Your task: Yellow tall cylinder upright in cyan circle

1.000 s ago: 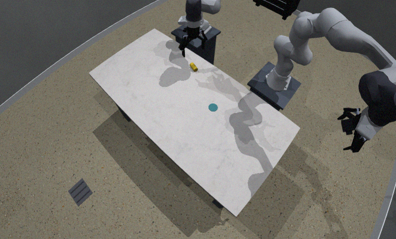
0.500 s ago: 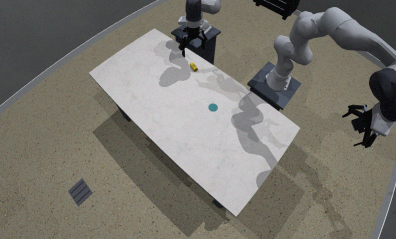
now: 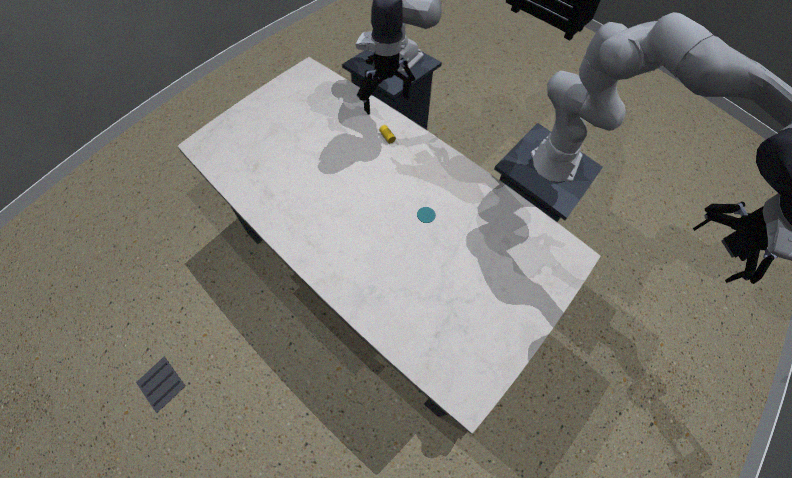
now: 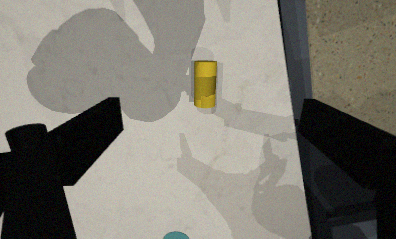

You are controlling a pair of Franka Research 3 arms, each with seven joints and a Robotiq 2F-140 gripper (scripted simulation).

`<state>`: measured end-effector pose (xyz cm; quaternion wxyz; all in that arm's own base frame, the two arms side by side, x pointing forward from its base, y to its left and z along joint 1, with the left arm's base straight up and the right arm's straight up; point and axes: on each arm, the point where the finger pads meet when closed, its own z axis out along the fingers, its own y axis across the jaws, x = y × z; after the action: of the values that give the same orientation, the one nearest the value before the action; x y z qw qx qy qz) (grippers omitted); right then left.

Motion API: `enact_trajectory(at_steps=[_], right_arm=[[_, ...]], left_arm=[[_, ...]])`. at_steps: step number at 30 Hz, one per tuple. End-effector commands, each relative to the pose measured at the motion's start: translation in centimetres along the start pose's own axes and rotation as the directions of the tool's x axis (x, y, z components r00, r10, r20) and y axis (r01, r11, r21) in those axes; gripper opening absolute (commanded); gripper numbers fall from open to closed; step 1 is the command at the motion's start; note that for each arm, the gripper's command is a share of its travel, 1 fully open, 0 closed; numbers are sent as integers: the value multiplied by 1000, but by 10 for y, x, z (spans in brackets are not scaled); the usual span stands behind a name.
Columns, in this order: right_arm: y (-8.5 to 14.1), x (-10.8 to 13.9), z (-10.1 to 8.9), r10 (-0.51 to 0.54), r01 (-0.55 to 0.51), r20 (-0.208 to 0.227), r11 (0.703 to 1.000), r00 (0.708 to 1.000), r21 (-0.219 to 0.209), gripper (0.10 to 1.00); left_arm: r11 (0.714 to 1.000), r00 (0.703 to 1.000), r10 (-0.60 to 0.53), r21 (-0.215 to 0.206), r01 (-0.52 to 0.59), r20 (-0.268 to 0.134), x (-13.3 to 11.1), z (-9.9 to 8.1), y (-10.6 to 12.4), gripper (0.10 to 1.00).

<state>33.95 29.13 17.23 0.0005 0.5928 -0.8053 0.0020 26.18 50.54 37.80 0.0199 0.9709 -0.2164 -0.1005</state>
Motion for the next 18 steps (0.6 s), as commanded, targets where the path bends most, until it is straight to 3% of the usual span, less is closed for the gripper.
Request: enact_trajectory(at_steps=[1, 18], right_arm=[[1, -1, -1, 6, -6, 2, 1000, 1000, -1, 1000], [1, -1, -1, 6, -6, 2, 1000, 1000, -1, 1000]], left_arm=[[996, 996, -85, 5, 85, -13, -7, 0, -1, 1000], [951, 950, -308, -11, 308, -54, -60, 4, 4, 1000]])
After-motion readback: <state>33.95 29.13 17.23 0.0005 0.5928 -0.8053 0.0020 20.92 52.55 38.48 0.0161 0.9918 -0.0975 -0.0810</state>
